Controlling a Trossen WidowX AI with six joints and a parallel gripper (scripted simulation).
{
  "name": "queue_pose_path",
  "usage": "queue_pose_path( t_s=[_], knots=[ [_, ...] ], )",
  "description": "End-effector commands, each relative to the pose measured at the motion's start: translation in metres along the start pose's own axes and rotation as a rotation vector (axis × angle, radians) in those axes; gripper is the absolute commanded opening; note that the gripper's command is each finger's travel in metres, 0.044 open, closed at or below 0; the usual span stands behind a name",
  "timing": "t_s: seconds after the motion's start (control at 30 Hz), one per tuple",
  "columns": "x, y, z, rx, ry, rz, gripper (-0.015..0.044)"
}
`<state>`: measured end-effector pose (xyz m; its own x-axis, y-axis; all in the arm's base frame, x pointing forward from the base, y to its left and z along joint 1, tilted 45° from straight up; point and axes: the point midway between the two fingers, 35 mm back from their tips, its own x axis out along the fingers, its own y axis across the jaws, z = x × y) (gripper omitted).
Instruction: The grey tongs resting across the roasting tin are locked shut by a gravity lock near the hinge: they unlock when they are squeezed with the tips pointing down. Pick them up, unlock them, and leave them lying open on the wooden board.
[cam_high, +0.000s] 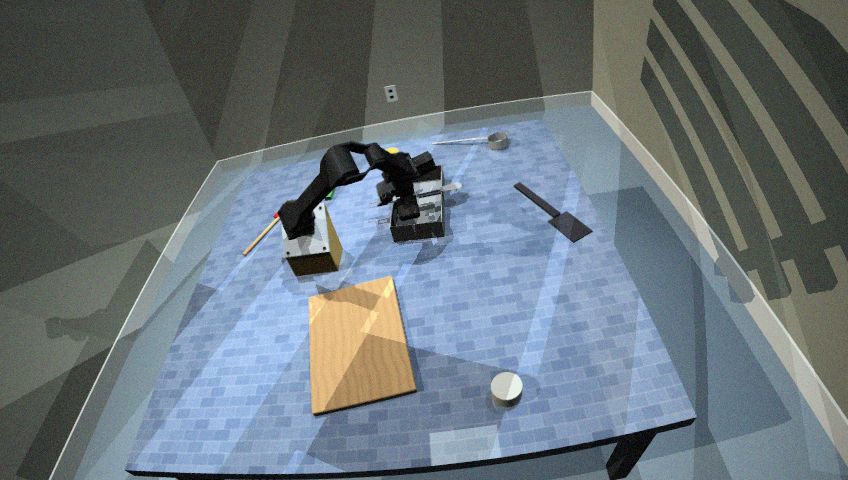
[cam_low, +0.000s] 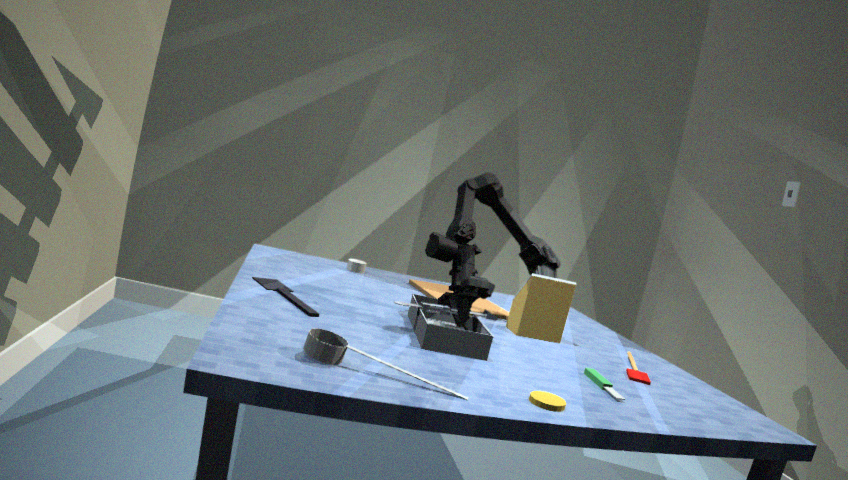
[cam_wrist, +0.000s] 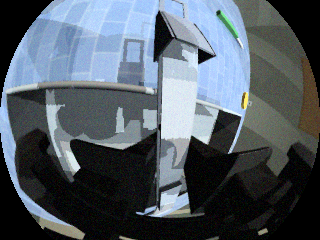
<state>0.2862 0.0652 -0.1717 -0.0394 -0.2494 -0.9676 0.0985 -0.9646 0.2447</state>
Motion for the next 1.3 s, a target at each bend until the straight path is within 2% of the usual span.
queue_pose_path(
  t_s=[0.0, 0.03, 0.23, 0.63, 0.97, 1.27],
  knots=[
    [-0.008, -0.005, -0.002, 0.000, 0.003, -0.001, -0.0135],
    [-0.015, -0.009, -0.003, -0.001, 0.003, -0.001, -0.0150],
    [-0.067, -0.040, 0.000, -0.006, 0.000, 0.000, -0.0150],
    [-0.066, -0.040, 0.000, 0.010, -0.005, 0.025, -0.0150],
    [-0.062, -0.037, 0.002, 0.145, -0.012, 0.271, -0.0150],
    [-0.065, -0.037, 0.000, 0.245, 0.062, 0.498, -0.0150]
  ],
)
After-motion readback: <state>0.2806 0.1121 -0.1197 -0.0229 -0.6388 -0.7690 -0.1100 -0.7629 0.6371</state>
